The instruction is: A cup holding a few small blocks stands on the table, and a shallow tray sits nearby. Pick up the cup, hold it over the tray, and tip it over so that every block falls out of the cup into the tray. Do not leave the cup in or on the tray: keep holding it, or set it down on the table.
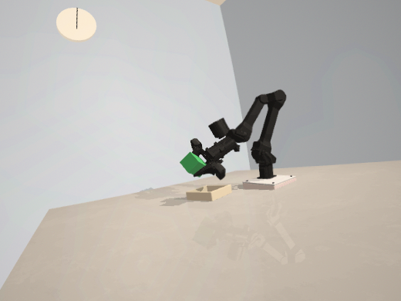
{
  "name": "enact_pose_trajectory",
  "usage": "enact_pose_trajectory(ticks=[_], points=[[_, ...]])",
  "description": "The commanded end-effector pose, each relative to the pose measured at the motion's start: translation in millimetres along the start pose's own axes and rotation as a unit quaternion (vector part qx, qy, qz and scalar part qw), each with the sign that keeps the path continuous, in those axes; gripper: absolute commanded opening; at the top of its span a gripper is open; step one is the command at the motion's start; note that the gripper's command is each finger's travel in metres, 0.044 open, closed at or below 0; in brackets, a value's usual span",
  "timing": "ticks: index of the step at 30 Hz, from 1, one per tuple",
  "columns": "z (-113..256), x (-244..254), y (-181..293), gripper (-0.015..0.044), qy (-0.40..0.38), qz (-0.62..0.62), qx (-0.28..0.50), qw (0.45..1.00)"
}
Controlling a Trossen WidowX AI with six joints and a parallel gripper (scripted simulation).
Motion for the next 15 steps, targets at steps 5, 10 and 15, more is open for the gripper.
enact_pose_trajectory(ticks=[5, 10, 15], points=[[-0.7, 1.4, 1.4, 0.0, -0.004, -0.085, 0.002, 0.996], [-1.1, 1.3, 1.5, 0.0, -0.004, -0.14, 0.002, 0.99], [-1.4, 1.2, 1.6, 0.0, -0.004, -0.193, 0.002, 0.981]])
Point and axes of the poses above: the point midway between the two fingers, 35 mm back from their tips, its own z axis back along the fingers, its own x axis across the jaws, y = z × x, the point moved 5 cm from there along z, back along the fingers, and after that the axes turned 15 degrees about -z, right-handed, at the moved point
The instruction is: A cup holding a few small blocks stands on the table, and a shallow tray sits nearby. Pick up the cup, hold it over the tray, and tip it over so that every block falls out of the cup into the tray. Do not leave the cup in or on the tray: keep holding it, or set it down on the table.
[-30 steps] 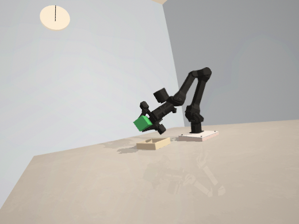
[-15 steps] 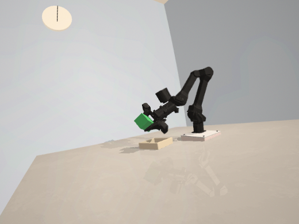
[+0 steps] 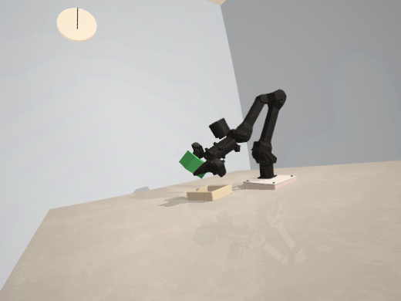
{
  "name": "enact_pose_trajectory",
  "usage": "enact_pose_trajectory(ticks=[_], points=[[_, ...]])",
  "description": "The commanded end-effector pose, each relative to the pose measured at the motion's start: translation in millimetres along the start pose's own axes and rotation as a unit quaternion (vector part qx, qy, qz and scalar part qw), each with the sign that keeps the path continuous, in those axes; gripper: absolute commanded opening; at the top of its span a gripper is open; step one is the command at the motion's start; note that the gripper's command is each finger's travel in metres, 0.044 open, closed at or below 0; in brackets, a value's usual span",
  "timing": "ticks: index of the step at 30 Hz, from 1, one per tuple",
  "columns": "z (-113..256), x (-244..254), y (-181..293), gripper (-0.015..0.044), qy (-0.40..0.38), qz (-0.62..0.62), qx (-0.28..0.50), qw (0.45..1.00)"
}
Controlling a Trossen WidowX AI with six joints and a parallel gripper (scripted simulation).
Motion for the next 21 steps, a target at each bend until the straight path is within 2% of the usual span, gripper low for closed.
enact_pose_trajectory(ticks=[1, 21], points=[[-0.5, 1.1, 2.3, 0.0, -0.004, -0.041, 0.003, 0.999], [-1.8, 0.5, 2.7, 0.0, -0.003, -0.25, 0.004, 0.968]])
Point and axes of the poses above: the point midway between the two fingers, 35 mm back from their tips, its own z axis back along the fingers, its own x axis across the jaws, y = z × x, the point moved 5 cm from there along z, back along the fingers, and after that the axes turned 15 degrees about -z, right-handed, at the moved point
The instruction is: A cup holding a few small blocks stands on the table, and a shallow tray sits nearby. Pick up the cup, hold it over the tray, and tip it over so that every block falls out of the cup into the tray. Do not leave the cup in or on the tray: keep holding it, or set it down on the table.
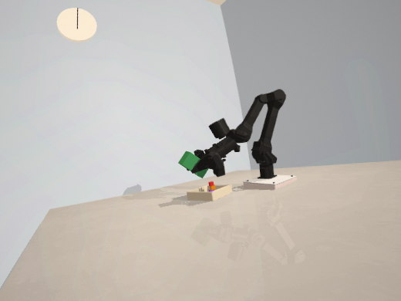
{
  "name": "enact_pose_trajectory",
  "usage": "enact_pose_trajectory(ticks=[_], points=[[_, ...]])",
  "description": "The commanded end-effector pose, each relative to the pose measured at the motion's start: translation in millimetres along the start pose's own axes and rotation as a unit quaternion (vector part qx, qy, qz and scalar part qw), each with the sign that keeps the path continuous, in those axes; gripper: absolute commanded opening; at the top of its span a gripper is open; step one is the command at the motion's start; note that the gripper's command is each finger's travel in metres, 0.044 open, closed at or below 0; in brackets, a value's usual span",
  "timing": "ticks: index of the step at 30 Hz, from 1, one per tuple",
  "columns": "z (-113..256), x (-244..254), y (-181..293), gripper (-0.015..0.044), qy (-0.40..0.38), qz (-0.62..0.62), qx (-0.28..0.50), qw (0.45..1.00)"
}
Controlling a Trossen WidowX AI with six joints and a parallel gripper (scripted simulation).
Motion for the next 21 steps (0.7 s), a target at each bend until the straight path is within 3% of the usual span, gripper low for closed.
enact_pose_trajectory(ticks=[1, 21], points=[[-0.5, -0.2, 2.7, 0.0, -0.002, -0.027, 0.005, 1.0], [-0.4, 0.5, -2.7, 0.0, 0.005, -0.026, 0.06, 0.998]])
Point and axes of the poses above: the point midway between the two fingers, 35 mm back from their tips, its own z axis back along the fingers, its own x axis across the jaws, y = z × x, the point moved 5 cm from there along z, back along the fingers, and after that the axes turned 15 degrees about -z, right-handed, at the moved point
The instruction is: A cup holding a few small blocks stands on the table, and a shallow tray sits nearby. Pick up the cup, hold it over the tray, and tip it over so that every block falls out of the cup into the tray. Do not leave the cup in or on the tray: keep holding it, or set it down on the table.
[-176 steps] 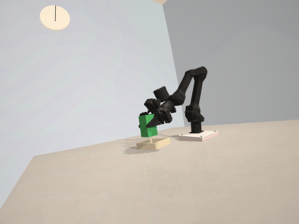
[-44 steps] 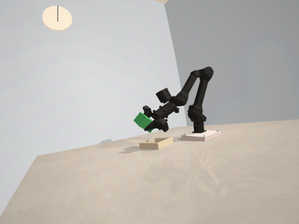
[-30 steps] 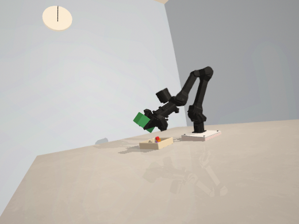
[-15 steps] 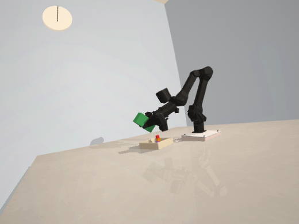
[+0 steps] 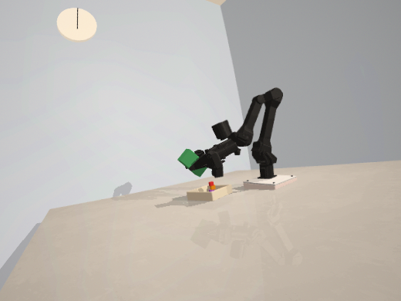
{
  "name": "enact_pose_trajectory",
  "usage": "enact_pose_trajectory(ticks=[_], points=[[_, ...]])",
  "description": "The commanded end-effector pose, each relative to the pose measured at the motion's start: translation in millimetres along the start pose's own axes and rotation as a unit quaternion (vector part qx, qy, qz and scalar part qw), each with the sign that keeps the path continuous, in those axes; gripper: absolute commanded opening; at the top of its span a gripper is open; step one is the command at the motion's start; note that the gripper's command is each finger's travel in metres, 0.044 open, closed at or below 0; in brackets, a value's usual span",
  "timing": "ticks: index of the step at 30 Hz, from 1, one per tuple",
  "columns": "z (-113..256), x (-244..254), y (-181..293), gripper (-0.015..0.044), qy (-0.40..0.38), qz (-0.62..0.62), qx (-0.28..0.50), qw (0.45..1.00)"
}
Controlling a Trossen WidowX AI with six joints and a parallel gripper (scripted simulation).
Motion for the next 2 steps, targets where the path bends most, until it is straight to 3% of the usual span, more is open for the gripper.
enact_pose_trajectory(ticks=[1, 2], points=[[1.8, 1.2, -4.5, 0.0, -0.001, -0.003, 0.009, 1.0], [2.1, 1.2, -4.8, 0.0, -0.001, -0.003, 0.013, 1.0]])
Point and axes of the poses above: the point midway between the two fingers, 35 mm back from their tips, its own z axis back along the fingers, its own x axis across the jaws, y = z × x, the point moved 5 cm from there along z, back along the fingers, and after that the axes turned 15 degrees about -z, right-handed, at the moved point
